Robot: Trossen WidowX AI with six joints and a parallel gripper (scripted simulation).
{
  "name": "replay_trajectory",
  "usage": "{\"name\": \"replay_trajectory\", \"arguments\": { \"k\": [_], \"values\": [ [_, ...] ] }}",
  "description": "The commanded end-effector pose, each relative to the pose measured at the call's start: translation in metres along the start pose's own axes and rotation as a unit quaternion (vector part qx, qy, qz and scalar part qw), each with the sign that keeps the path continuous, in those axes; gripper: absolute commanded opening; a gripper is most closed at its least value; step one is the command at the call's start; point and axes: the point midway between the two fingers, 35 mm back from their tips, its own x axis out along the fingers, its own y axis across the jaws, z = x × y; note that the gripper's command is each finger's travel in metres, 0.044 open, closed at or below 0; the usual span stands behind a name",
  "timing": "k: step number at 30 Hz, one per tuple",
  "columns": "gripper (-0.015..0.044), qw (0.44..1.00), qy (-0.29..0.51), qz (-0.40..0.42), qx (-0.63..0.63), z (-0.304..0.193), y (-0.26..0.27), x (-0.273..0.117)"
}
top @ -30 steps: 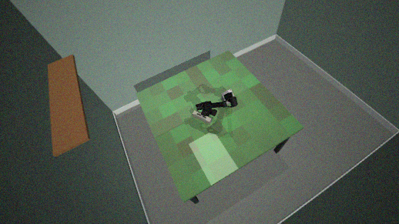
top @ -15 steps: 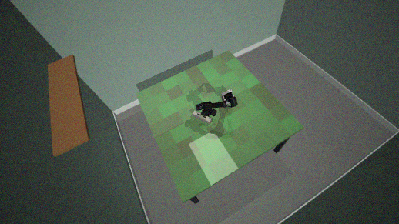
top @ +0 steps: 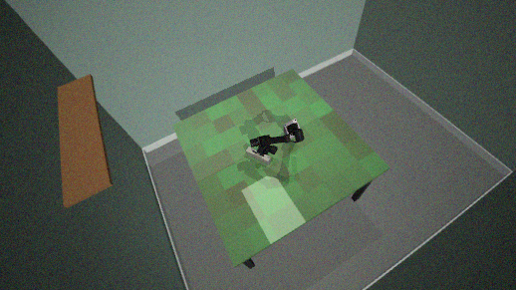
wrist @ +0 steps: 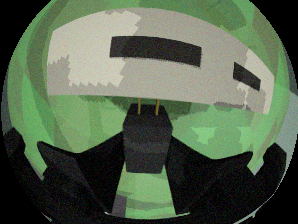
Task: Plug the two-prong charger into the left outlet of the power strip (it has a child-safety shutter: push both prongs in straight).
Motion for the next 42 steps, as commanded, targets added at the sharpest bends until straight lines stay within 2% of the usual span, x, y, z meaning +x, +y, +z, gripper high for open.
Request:
{"name": "replay_trajectory", "arguments": {
  "k": [1, 42],
  "values": [
    [0.0000, 1.000, -0.002, 0.001, 0.002, 0.0015, 0.0003, -0.0005],
    [0.0000, 1.000, -0.002, 0.001, 0.002, 0.0051, 0.0004, -0.0008]
  ]
}}
